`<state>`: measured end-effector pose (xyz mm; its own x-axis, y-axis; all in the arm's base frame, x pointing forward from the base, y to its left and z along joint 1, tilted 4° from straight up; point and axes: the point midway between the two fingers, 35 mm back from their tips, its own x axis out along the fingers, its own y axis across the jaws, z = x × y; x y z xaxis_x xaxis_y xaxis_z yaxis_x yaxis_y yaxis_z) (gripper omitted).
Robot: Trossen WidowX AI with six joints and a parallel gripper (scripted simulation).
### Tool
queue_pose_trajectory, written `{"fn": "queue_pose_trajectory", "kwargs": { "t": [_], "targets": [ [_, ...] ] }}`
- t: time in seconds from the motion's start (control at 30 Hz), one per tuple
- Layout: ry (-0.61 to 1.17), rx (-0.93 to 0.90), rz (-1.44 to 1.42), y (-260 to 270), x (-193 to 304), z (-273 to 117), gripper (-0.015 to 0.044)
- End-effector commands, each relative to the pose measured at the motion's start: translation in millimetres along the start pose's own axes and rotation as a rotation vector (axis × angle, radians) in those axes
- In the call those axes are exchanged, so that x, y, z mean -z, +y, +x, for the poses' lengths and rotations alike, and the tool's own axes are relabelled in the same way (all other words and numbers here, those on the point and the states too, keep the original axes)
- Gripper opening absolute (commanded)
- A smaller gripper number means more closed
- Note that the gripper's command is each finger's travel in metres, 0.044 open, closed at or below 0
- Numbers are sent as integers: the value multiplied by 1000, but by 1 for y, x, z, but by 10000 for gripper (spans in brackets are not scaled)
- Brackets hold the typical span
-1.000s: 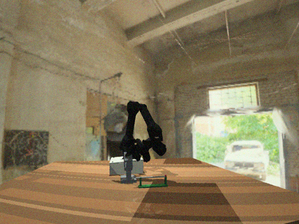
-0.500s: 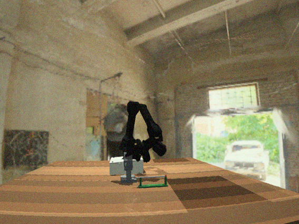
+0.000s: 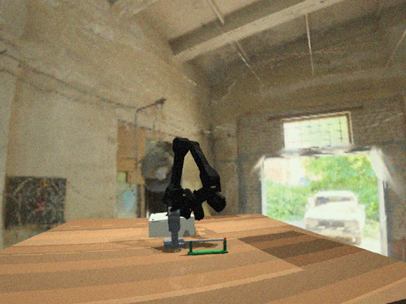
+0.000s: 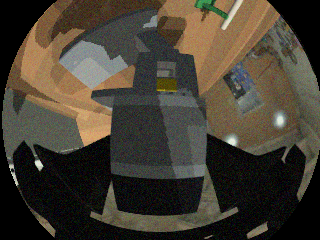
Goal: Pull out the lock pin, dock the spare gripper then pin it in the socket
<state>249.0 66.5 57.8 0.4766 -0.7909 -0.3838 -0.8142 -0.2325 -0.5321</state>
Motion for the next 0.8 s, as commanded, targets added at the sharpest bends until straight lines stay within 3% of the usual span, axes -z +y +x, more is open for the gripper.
{"fn": "queue_pose_trajectory", "kwargs": {
  "t": [0.0, 0.77],
  "targets": [
    [0, 0, 1, 0, 0, 0, 440],
    [10, 10, -27, -2, 45, -26, 440]
  ]
}}
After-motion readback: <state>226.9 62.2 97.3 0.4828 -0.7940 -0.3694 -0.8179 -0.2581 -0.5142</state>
